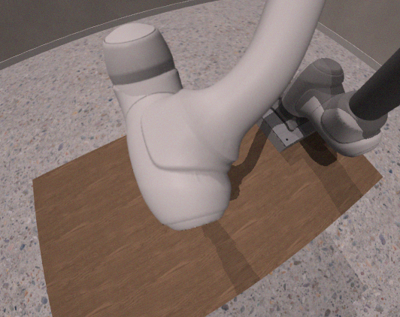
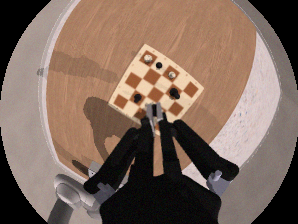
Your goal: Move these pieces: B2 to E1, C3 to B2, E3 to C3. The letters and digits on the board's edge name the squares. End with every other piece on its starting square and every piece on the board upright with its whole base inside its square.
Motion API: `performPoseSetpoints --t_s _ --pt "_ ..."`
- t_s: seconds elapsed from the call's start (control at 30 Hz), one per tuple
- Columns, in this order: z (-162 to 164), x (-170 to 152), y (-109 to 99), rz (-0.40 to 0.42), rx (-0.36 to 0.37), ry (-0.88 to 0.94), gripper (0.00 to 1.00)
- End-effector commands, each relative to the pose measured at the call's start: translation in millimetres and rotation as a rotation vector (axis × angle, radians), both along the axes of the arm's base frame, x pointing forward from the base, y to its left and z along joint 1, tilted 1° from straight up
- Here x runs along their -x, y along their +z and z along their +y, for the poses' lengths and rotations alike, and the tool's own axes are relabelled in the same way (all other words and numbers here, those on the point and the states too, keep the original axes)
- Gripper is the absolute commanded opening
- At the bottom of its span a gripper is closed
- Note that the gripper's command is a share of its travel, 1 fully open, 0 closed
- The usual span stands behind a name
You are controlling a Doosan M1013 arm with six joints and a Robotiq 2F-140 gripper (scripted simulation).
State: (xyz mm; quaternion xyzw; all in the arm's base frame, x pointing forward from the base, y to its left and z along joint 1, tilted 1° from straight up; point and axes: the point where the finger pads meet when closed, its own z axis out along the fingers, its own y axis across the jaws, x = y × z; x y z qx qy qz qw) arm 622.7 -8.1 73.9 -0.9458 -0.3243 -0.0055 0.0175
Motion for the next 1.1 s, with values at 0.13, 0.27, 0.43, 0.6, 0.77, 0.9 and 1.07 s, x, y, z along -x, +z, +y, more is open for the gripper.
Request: performPoseSetpoints --t_s 0.13,0.27,0.43,0.6,0.77,0.9,1.07 --pt "-2 0 0 0.002 0.012 -0.015 0.0" --pt "-2 0 0 0.002 0.012 -0.015 0.0" --pt "-2 0 -4 0.002 0.013 -0.016 0.0" --pt "-2 0 -14 0.002 0.013 -0.016 0.0" --pt "-1 -1 -35 0.002 0.013 -0.016 0.0" --pt "-1 -1 -55 0.002 0.013 -0.016 0.0" --pt "0 -1 -69 0.002 0.013 -0.016 0.0"
